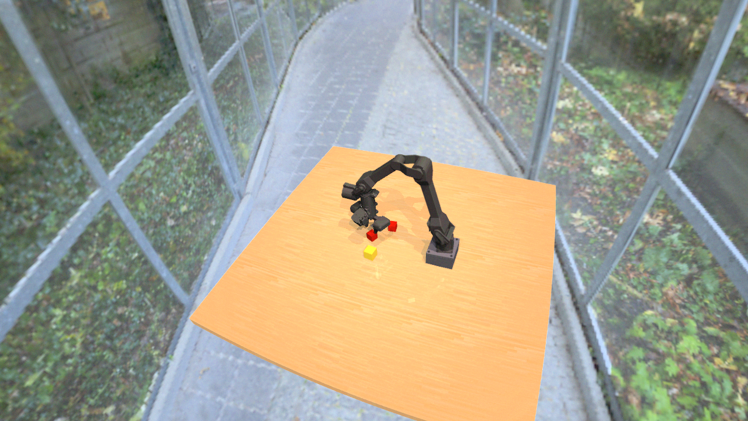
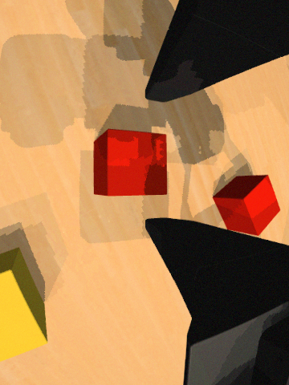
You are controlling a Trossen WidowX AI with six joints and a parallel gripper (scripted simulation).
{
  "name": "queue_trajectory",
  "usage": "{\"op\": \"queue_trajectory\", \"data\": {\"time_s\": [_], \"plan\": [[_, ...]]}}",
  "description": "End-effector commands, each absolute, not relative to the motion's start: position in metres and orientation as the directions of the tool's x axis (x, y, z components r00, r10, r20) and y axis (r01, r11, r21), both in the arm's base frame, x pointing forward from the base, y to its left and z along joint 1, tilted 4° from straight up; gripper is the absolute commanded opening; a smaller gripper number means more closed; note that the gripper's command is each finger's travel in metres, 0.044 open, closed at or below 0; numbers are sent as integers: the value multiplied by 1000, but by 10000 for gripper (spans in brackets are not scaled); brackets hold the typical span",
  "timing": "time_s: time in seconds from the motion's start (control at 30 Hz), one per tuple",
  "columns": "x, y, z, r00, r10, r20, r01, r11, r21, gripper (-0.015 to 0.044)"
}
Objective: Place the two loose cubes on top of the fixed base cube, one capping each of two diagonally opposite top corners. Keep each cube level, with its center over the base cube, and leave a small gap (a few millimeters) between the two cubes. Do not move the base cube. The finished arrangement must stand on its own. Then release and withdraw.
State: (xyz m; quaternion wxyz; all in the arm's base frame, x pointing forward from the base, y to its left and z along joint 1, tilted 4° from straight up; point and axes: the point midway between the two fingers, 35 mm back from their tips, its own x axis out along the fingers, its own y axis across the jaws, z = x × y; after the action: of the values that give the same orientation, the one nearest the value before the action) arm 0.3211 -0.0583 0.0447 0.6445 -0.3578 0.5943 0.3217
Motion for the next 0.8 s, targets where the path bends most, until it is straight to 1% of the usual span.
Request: {"op": "queue_trajectory", "data": {"time_s": [0.0, 0.6, 0.77], "plan": [[322, -58, 38, 87, -8, -996, -843, 532, -78, 265], [324, -58, 11, 87, -8, -996, -843, 532, -78, 265], [324, -58, 11, 87, -8, -996, -843, 532, -78, 134]]}}
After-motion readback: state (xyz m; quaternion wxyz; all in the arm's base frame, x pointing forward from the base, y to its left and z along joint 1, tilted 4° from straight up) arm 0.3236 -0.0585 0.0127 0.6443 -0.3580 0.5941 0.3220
